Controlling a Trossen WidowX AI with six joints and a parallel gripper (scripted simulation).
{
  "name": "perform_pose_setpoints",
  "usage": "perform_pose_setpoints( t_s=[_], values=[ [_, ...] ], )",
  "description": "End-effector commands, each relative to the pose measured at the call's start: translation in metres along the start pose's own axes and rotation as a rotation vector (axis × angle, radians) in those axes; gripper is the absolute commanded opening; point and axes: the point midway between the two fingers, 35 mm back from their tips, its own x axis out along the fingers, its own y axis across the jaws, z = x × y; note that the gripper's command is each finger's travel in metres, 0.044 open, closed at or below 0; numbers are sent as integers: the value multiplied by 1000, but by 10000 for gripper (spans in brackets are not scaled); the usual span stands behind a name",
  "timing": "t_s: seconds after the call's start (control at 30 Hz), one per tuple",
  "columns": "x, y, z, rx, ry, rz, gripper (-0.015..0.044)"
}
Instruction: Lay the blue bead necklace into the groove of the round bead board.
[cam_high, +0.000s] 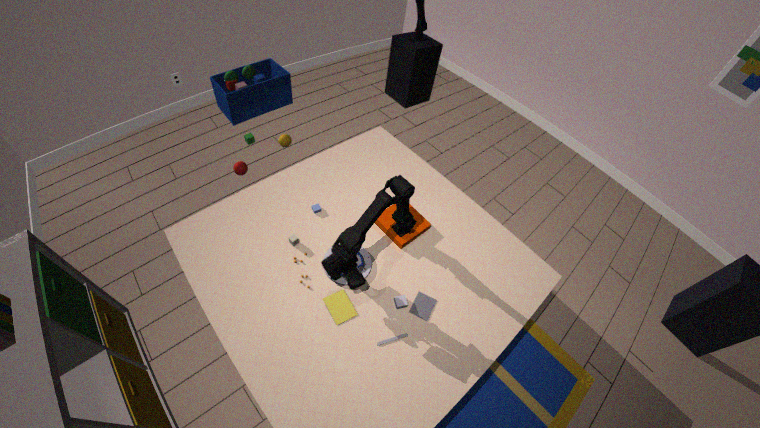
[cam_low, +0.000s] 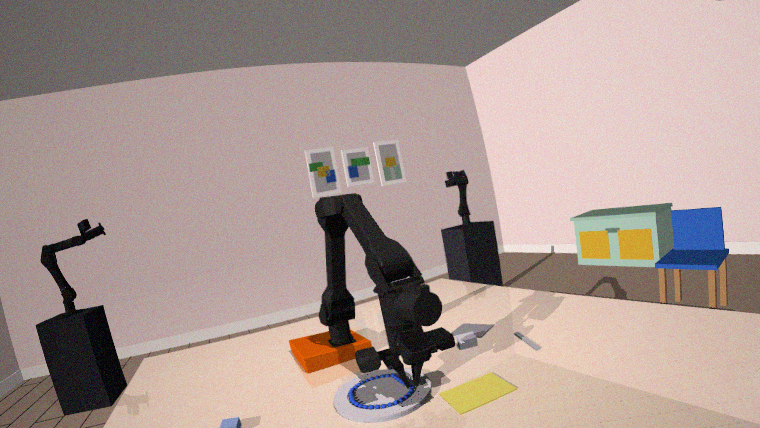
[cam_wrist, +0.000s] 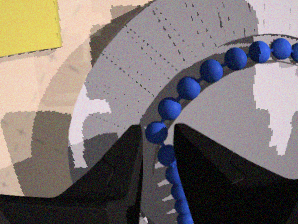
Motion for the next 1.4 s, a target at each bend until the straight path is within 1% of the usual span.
perform_pose_setpoints(
  t_s=[0.0,1.0,1.17,1.37],
  values=[
    [0,0,0,0,-1,-2,0],
    [0,0,0,0,-1,-2,0],
    [-8,0,0,6,6,-2,0],
    [-9,0,0,7,6,-2,0]
  ],
)
